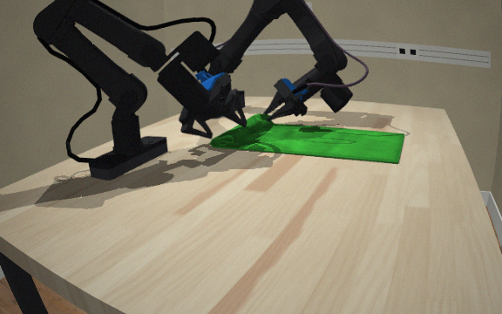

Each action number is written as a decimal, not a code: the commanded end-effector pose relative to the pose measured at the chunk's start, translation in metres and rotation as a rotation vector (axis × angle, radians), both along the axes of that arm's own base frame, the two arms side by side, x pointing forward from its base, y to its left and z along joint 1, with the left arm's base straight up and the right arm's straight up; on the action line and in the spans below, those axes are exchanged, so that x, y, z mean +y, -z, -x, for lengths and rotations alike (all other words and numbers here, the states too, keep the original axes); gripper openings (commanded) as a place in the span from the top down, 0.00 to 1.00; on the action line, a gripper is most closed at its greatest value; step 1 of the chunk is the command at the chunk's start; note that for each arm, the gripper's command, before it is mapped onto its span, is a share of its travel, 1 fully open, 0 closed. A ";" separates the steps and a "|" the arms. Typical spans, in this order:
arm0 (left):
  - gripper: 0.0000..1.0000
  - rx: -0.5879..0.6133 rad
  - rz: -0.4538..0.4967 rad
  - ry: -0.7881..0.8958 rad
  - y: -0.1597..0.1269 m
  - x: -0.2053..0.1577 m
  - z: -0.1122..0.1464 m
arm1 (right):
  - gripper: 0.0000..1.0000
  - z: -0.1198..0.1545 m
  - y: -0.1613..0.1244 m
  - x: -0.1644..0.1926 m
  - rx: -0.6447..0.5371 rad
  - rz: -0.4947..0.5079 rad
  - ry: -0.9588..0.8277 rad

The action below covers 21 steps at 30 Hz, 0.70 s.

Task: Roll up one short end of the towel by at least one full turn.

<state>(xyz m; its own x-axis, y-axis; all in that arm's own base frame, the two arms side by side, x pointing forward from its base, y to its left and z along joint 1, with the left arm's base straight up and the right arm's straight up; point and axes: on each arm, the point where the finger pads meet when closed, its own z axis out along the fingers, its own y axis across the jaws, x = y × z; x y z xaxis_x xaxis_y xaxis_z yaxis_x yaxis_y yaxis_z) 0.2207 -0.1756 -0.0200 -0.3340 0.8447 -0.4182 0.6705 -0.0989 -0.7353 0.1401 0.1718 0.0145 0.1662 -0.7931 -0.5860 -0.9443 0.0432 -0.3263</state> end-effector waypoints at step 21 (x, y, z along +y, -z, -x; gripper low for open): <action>0.86 -0.039 0.015 0.004 0.004 -0.001 -0.011 | 0.53 -0.008 0.014 0.010 -0.018 -0.027 -0.031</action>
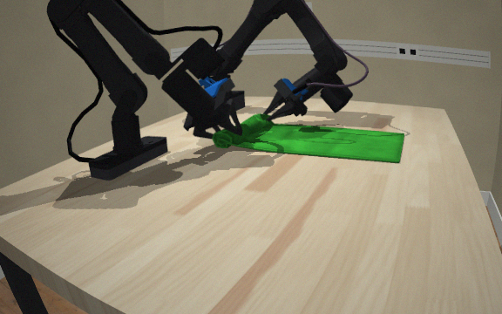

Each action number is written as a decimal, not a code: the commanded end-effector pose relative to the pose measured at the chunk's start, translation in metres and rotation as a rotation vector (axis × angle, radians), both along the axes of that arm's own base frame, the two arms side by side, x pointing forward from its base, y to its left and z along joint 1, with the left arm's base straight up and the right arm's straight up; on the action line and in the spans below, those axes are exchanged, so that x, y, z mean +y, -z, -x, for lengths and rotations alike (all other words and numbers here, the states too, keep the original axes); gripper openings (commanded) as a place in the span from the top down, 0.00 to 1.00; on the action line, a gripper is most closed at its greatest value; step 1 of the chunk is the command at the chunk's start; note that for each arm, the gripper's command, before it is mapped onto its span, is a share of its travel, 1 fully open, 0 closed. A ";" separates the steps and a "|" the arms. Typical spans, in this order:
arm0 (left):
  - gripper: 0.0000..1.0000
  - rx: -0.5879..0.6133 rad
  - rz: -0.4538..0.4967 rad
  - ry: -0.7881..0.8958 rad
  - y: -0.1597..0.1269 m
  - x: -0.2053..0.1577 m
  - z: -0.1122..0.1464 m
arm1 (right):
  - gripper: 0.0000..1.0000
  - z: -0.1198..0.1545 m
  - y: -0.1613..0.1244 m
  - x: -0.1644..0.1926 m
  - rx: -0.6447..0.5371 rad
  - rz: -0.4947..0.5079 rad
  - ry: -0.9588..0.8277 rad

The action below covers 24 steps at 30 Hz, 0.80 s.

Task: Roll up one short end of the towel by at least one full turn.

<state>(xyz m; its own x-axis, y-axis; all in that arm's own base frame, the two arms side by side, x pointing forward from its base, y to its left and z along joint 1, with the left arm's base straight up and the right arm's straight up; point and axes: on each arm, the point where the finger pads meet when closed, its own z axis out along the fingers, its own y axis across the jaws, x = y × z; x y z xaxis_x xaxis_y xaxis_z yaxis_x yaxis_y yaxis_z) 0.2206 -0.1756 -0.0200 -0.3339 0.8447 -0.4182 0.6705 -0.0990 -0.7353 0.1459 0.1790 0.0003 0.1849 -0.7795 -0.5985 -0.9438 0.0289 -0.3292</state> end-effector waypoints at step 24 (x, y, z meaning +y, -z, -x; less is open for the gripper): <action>0.86 -0.039 0.015 0.004 0.004 -0.001 -0.011 | 0.83 -0.002 -0.001 0.003 -0.014 -0.011 -0.010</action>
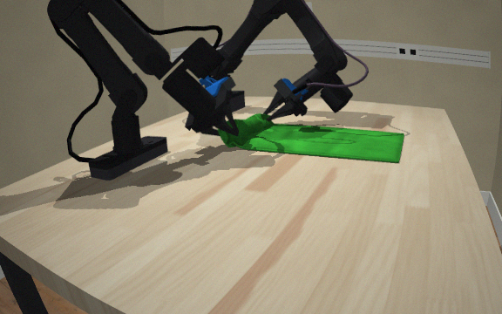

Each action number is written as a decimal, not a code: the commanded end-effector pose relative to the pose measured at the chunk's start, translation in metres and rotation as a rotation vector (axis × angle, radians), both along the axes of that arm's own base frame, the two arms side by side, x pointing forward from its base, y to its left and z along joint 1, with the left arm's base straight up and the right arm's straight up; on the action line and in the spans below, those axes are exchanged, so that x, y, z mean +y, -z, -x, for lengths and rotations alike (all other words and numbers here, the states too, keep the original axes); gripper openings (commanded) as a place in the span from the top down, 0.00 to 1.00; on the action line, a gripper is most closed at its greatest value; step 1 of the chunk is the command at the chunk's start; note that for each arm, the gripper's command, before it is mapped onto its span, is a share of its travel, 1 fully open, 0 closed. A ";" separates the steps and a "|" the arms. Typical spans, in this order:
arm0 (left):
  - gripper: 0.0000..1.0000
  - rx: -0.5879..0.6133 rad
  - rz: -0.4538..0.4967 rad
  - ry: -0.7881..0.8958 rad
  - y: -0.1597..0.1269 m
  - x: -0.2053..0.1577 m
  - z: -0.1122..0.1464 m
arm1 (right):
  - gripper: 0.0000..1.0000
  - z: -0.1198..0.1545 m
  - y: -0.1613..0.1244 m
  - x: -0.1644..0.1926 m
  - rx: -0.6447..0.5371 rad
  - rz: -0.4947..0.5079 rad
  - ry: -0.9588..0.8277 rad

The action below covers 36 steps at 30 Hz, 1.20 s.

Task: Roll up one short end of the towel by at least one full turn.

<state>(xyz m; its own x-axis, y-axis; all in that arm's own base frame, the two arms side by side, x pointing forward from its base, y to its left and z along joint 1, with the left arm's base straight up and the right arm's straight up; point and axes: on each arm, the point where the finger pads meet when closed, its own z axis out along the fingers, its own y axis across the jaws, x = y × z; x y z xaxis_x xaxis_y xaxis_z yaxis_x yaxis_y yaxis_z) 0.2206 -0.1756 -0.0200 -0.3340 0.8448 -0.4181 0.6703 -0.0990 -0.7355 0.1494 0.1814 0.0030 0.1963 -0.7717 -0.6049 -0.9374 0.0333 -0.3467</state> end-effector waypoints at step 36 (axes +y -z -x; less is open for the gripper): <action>0.15 -0.039 0.015 0.004 -0.046 0.035 -0.056 | 0.83 0.001 -0.001 0.001 0.272 0.001 -0.010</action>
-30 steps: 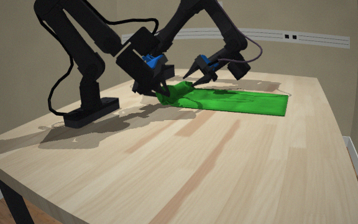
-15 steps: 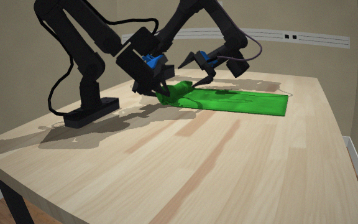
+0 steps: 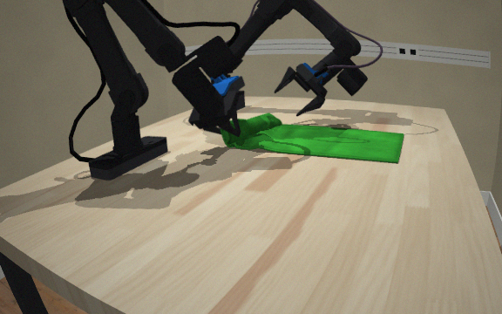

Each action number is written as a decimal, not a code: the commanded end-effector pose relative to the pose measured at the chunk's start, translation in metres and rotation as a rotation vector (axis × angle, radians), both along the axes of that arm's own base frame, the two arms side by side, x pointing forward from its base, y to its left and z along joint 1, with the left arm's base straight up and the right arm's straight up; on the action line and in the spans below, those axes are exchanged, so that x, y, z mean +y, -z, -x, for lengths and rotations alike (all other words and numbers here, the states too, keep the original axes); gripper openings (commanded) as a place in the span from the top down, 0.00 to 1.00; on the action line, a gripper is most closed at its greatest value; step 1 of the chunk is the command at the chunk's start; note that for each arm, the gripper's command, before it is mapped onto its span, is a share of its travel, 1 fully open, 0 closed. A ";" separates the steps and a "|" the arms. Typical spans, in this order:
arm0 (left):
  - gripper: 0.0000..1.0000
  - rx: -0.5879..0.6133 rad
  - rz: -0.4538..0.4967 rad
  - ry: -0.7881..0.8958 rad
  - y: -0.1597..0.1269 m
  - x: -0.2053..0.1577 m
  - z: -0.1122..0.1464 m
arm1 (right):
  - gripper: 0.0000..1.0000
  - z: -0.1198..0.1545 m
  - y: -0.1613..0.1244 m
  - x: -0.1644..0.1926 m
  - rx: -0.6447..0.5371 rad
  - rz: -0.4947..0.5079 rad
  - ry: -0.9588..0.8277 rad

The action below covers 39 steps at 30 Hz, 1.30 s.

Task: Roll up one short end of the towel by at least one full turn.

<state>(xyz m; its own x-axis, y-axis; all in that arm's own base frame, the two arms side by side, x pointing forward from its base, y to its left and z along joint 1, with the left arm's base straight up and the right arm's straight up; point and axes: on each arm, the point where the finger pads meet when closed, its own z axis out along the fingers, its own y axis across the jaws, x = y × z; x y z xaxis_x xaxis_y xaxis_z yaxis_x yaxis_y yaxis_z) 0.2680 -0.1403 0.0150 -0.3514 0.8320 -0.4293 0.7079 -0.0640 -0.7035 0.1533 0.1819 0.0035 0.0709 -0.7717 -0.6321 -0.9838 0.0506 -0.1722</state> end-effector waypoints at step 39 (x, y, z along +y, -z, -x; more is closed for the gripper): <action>0.02 -1.125 0.114 -0.072 -0.021 -0.048 0.054 | 0.83 0.005 -0.009 0.000 0.954 -0.009 -0.027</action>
